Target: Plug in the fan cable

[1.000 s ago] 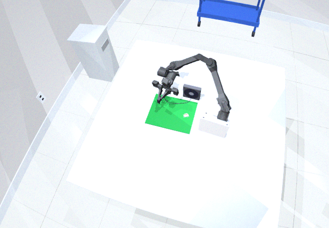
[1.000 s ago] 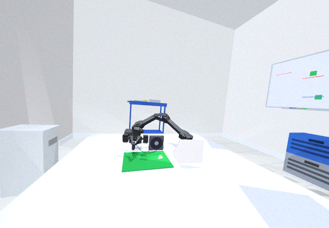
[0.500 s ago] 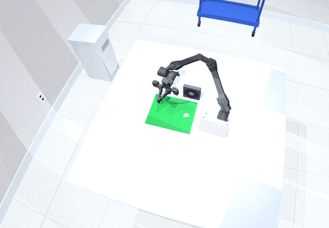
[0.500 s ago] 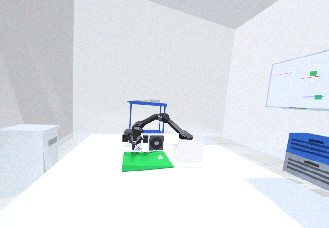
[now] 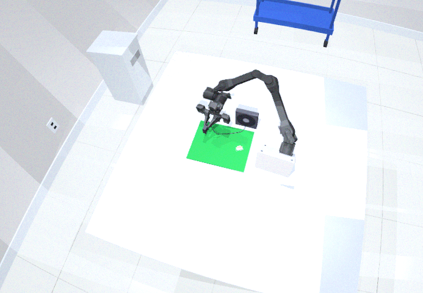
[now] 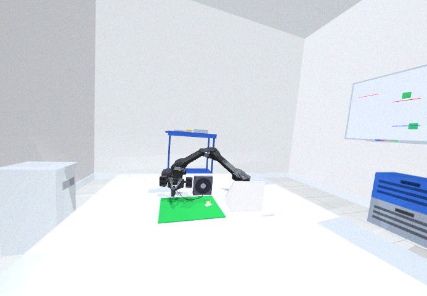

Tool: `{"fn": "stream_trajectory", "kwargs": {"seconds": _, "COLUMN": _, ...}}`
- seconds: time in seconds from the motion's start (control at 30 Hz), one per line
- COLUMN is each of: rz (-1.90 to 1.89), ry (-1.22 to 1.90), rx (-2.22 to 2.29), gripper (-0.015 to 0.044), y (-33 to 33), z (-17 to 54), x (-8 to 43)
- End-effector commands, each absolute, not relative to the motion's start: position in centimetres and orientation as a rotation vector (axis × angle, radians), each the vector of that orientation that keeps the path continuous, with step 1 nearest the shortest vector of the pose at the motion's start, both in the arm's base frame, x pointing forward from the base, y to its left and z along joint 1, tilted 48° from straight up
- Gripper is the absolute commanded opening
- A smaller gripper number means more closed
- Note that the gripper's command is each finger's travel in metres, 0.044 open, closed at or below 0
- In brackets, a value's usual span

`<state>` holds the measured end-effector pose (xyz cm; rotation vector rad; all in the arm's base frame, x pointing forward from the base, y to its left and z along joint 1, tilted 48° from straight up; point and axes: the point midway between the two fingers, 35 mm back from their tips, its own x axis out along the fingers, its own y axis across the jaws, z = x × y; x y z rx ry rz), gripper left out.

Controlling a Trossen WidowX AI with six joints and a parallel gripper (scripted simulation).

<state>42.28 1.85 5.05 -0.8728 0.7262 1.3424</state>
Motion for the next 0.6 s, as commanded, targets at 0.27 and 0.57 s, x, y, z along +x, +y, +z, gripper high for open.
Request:
{"fn": "stream_trajectory", "kwargs": {"seconds": 0.27, "rz": 1.343, "ry": 0.727, "rx": -0.872, "gripper": 0.0, "y": 0.9, "z": 4.4, "x": 42.2}}
{"fn": "stream_trajectory", "kwargs": {"seconds": 0.57, "rz": 1.343, "ry": 0.728, "rx": -0.872, "gripper": 0.0, "y": 0.4, "z": 4.0, "x": 42.3}}
